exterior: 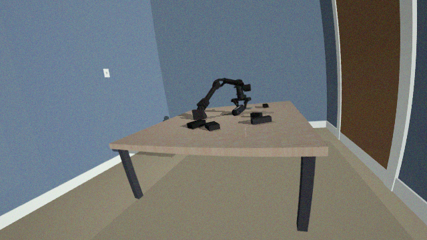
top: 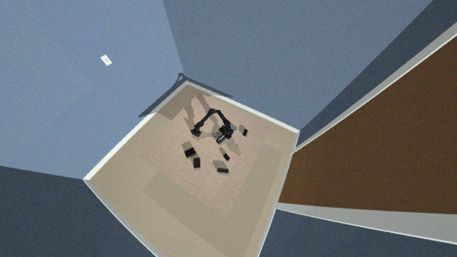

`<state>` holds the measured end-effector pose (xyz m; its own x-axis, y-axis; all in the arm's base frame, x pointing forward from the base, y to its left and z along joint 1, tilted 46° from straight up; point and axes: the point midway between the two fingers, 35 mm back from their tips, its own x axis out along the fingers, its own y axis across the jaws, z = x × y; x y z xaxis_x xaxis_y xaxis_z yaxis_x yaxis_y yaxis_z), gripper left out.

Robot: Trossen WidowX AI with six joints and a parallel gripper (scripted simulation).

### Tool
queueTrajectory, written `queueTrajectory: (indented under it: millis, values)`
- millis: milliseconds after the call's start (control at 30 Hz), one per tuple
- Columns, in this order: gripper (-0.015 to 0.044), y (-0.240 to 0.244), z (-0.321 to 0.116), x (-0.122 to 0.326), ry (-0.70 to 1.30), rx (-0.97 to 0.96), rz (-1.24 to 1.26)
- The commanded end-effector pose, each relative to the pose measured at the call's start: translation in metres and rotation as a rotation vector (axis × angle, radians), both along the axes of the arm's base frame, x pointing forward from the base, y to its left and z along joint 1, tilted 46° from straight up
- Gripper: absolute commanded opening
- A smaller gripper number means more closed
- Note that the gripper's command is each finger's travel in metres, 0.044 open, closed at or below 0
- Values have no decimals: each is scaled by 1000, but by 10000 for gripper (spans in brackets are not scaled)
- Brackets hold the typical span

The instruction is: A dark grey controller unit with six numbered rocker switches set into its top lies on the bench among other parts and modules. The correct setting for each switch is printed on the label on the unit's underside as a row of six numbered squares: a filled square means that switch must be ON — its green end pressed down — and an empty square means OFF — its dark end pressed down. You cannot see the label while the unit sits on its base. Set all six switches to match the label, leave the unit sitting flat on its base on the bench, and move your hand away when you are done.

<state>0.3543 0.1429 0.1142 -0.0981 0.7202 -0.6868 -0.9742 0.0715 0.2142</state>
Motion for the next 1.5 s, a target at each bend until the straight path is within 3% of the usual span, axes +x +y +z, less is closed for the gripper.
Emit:
queueTrajectory:
  millis: [0, 1033, 1167, 1467]
  values:
    - [338, -1, -6, -2, 17, -10, -10]
    - [338, 15, -12, -2, 7, -3, -5]
    - [440, 16, -11, -1, 0, 1, -1]
    - [440, 13, -12, -2, 0, 0, -1]
